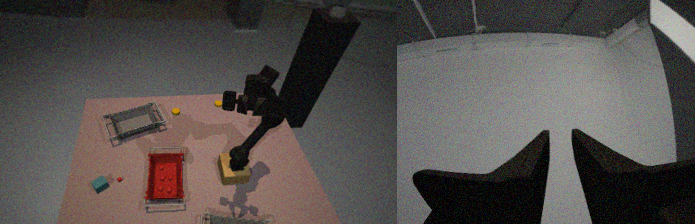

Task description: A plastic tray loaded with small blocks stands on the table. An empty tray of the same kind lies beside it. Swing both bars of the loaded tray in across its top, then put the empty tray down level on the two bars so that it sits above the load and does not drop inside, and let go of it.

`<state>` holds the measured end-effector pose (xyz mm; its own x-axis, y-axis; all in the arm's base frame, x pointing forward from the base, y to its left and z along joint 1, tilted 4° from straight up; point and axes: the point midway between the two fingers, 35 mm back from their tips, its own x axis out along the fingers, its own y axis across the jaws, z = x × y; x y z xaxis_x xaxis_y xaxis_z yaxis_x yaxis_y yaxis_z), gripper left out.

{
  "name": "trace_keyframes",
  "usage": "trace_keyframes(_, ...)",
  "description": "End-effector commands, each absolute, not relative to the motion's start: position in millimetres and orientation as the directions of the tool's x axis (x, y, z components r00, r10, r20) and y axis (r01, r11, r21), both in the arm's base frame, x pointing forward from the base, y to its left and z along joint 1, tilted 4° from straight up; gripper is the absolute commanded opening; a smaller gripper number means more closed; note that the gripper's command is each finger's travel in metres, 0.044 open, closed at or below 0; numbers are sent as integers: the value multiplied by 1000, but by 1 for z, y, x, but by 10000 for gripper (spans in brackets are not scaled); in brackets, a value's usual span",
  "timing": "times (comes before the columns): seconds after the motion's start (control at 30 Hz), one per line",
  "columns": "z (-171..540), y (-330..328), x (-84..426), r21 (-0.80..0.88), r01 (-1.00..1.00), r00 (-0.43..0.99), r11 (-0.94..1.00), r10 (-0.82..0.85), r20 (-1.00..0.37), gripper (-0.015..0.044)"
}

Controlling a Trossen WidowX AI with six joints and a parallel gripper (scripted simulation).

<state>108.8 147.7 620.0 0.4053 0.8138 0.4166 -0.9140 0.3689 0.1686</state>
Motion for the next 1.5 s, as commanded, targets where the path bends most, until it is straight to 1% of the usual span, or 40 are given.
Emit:
trace_keyframes(0.0, 595, 169, 154, 277, -875, 474, 398, 820, 320, 80)
trace_keyframes(0.13, 564, 186, 200, 365, -811, 547, 457, 814, 196, 80)
trace_keyframes(0.27, 531, 203, 237, 433, -769, 563, 471, 819, 111, 80)
trace_keyframes(0.47, 475, 218, 291, 512, -645, 619, 567, 781, -83, 80)
trace_keyframes(0.6, 419, 225, 330, 546, -521, 636, 656, 725, -264, 80)
trace_keyframes(0.73, 357, 227, 362, 544, -387, 615, 745, 648, -449, 80)
trace_keyframes(0.93, 258, 218, 391, 465, -192, 506, 864, 493, -707, 80)
trace_keyframes(1.13, 162, 198, 397, 308, -38, 312, 951, 304, -900, 80)
trace_keyframes(1.23, 117, 185, 392, 208, 17, 187, 978, 201, -962, 80)
trace_keyframes(1.33, 79, 170, 383, 108, 43, 65, 993, 105, -992, 80)
trace_keyframes(1.47, 72, 167, 381, 86, 47, 38, 995, 84, -996, 80)
